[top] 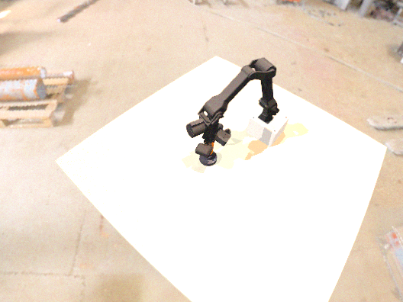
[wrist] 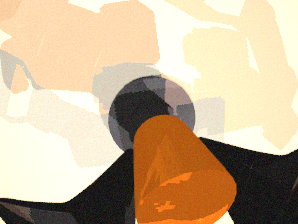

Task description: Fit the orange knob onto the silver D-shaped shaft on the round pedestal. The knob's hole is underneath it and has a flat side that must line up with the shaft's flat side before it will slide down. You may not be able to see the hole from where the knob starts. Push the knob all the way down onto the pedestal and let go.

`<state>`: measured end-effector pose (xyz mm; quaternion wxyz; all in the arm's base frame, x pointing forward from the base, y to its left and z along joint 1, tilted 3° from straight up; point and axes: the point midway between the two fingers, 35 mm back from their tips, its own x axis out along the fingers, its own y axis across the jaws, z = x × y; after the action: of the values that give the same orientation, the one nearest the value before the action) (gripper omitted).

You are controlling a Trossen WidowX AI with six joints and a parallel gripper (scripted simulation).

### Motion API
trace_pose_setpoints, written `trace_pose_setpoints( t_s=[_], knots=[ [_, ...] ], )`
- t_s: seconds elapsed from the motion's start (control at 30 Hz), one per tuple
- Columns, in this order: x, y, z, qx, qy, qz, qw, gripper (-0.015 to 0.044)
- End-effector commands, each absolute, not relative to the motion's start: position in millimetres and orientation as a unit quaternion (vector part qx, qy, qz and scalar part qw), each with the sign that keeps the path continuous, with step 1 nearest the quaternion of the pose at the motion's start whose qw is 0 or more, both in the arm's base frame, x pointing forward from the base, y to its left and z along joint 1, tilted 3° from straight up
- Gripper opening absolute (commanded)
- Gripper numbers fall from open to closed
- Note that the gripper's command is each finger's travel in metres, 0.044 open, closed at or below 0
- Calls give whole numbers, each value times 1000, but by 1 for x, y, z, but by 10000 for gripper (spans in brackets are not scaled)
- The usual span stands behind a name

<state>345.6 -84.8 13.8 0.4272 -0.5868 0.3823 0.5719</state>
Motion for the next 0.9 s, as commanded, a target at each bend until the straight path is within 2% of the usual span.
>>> trace_pose_setpoints(
  t_s=[0.0, 0.27, 0.5, 0.87],
  knots=[
    [348, -85, 14, -590, 380, 570, 428, 0],
    [347, -85, 18, -592, 377, 572, 425, 0],
    [343, -84, 20, -631, 318, 607, 364, 0],
    [341, -83, 14, -631, 318, 607, 364, 0]
  ],
)
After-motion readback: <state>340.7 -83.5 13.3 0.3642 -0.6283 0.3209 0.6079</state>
